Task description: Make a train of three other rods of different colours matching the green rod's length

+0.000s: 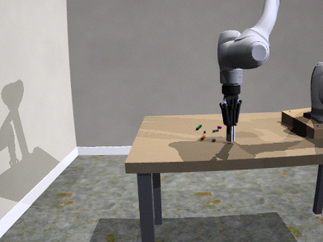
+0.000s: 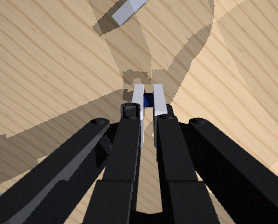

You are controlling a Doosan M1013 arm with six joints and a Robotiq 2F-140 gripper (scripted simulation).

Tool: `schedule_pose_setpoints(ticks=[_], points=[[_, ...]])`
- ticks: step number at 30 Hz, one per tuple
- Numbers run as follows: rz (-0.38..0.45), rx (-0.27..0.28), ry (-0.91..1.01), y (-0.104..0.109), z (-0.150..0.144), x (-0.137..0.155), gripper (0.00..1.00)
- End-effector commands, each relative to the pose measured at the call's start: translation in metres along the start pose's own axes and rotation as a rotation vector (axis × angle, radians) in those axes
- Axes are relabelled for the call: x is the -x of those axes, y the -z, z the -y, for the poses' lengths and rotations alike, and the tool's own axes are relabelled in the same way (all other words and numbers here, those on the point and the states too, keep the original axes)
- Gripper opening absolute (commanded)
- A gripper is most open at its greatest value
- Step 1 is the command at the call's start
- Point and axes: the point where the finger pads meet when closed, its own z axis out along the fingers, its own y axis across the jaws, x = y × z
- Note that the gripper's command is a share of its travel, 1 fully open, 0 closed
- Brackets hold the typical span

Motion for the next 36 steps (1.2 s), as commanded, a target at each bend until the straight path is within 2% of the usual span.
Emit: schedule_pose_setpoints(ticks=[1, 4, 11, 15, 29, 31, 36], points=[[0.000, 0.000, 0.000, 0.012, 0.000, 0.000, 0.03], [0.000, 0.000, 0.000, 0.018, 0.000, 0.000, 0.03], [0.000, 0.000, 0.000, 0.070, 0.000, 0.000, 0.03], [0.000, 0.000, 0.000, 0.089, 0.000, 0.000, 0.03], [0.000, 0.000, 0.003, 0.093, -0.001, -0.002, 0.03], [0.000, 0.001, 0.021, 0.093, -0.006, -0.015, 0.03], [0.001, 0.003, 0.102, 0.092, -0.032, -0.072, 0.03]])
